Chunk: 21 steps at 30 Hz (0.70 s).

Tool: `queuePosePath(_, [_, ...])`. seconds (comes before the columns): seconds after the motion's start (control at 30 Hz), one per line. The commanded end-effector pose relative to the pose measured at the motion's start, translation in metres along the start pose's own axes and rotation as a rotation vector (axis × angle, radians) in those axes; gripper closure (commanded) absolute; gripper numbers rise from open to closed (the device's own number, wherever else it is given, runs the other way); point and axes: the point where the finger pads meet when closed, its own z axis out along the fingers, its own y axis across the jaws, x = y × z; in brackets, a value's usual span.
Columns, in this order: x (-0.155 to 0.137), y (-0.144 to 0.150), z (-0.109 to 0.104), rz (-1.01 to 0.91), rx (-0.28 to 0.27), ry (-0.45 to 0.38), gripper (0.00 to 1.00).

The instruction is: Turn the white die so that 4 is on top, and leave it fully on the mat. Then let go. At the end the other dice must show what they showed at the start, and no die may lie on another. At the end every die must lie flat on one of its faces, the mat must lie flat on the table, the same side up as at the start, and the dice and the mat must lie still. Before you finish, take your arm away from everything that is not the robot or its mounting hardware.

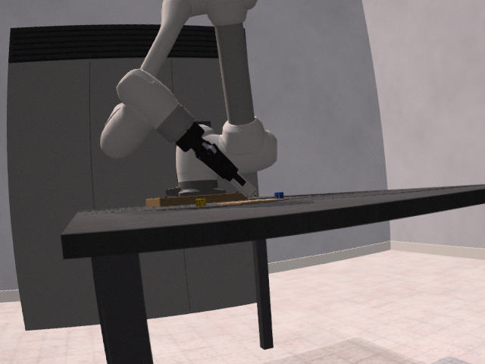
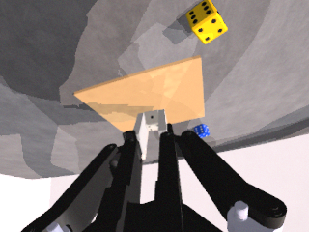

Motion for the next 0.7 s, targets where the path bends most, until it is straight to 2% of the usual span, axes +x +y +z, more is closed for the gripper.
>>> queuePosePath(0.0, [0.0004,0.0,0.0005,0.0,0.0,0.0,0.91])
queuePosePath(0.67, [0.0024,0.0,0.0024,0.0,0.0,0.0,0.91])
